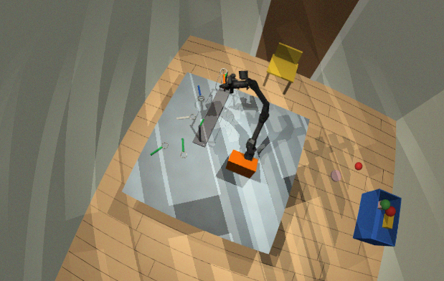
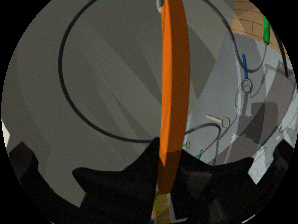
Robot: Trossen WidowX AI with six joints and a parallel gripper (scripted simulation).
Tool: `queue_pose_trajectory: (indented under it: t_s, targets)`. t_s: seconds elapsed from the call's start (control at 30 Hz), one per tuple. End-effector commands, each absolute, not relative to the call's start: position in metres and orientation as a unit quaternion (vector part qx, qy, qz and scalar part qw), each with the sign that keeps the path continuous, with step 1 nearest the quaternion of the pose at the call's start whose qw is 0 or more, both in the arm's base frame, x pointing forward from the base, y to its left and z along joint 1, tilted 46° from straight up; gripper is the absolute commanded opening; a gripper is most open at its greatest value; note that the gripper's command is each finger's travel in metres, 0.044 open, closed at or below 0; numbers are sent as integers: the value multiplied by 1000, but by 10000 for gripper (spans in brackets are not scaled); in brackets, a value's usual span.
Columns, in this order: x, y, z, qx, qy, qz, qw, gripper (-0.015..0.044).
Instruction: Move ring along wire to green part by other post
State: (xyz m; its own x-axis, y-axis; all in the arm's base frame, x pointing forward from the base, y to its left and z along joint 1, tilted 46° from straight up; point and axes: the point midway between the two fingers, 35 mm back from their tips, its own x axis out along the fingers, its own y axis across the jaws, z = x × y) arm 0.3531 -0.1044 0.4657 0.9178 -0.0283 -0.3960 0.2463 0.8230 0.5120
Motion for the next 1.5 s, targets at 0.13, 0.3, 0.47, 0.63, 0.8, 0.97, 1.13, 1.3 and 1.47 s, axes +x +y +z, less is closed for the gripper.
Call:
queue_pose_trajectory:
  t_s: [0.13, 0.3, 0.47, 0.63, 0.8, 0.97, 1.13, 1.3, 1.47]
  targets:
    - [352, -106, 466, 239, 192, -86, 948, -150]
    - [352, -108, 465, 209, 194, -95, 954, -150]
    - [352, -111, 464, 179, 197, -104, 958, -150]
    - [351, -113, 463, 149, 199, -112, 962, -150]
    - [351, -115, 462, 119, 200, -120, 965, -150]
    - [351, -118, 462, 89, 202, -127, 967, -150]
    - [350, -120, 461, 59, 203, -135, 968, -150]
    - [350, -122, 461, 29, 204, -142, 968, -150]
    - [350, -125, 461, -2, 205, -149, 967, -150]
